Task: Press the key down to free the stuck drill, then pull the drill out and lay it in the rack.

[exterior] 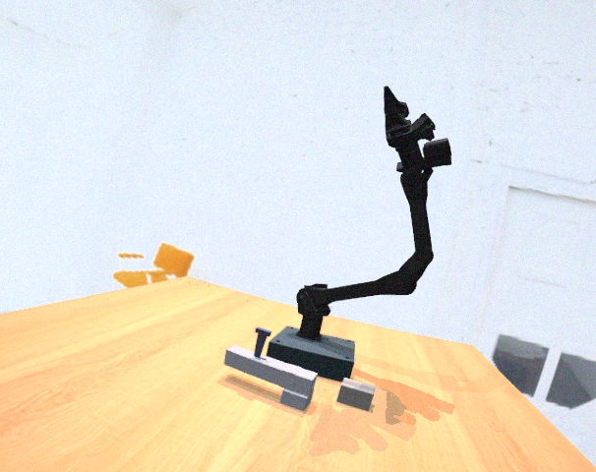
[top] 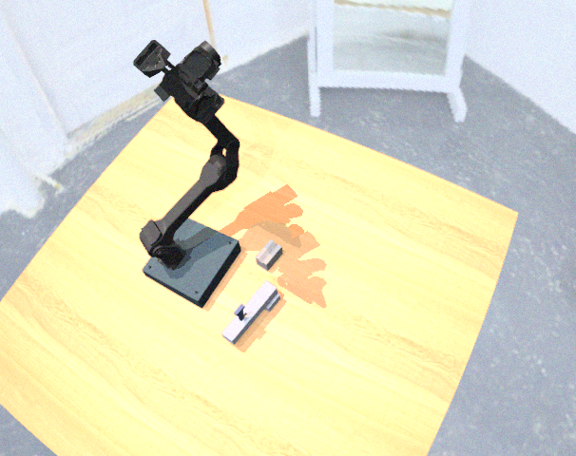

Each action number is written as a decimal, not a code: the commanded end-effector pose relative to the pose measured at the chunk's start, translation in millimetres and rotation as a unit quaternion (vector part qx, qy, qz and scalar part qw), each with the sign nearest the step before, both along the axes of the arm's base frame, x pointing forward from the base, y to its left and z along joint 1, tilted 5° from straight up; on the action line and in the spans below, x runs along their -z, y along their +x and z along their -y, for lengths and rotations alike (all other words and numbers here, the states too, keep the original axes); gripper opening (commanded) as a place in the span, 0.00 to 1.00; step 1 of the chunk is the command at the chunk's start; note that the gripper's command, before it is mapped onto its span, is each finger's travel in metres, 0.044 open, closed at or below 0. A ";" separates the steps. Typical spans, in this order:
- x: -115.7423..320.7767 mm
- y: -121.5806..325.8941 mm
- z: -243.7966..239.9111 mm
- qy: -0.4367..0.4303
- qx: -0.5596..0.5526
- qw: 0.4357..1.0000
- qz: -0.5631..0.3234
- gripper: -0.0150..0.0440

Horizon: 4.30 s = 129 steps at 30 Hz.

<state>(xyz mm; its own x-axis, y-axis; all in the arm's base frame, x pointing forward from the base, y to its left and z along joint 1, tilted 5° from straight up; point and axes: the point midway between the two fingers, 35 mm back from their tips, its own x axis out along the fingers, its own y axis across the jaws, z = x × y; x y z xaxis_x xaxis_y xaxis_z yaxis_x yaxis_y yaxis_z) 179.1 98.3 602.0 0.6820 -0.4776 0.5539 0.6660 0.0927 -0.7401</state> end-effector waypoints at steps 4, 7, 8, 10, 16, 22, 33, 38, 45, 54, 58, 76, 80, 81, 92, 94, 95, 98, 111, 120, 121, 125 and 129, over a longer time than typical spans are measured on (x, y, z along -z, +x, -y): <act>0.0 0.0 0.0 0.000 0.000 1.000 0.000 0.75; 0.0 0.0 0.0 0.000 0.000 1.000 0.000 0.62; 0.0 0.0 0.0 0.000 0.000 1.000 0.000 0.58; -1.4 -4.0 3.9 0.007 -0.004 1.000 0.006 0.49; -10.4 -50.6 66.5 0.108 -0.047 0.990 0.075 0.25; -1.1 -78.1 148.2 0.242 -0.094 0.957 0.132 0.25; 78.4 -35.5 274.3 0.508 -0.152 0.837 0.131 0.25; 119.3 -1.7 295.5 0.588 -0.154 0.788 0.098 0.25; 175.4 46.5 309.0 0.659 -0.141 0.738 0.029 0.25; 293.1 112.4 276.4 0.756 -0.078 0.634 -0.143 0.25; 329.9 124.8 257.6 0.770 -0.049 0.601 -0.207 0.25; 487.7 111.5 154.3 0.688 0.165 0.445 -0.550 0.25; 487.6 113.2 155.2 0.693 0.160 0.446 -0.543 0.25; 488.6 112.9 155.2 0.692 0.162 0.446 -0.545 0.25; 502.6 109.9 154.3 0.688 0.165 0.445 -0.550 0.25; 502.6 110.2 154.3 0.688 0.165 0.445 -0.550 0.25; 502.8 110.4 154.3 0.688 0.165 0.445 -0.550 0.25; 503.8 110.9 154.3 0.688 0.165 0.445 -0.550 0.25; 508.9 111.7 154.6 0.688 0.165 0.445 -0.550 0.25; 511.5 109.2 154.5 0.688 0.165 0.445 -0.550 0.25; 511.7 108.9 154.5 0.688 0.165 0.445 -0.550 0.25; 512.8 107.6 154.5 0.688 0.165 0.445 -0.550 0.25; 514.1 106.6 154.4 0.688 0.165 0.445 -0.550 0.25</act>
<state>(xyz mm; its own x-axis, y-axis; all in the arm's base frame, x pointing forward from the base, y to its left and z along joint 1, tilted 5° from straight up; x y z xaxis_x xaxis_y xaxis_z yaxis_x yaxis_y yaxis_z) 293.0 -56.0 99.5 -0.0165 -0.0274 -0.9995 0.1201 0.9923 -0.0292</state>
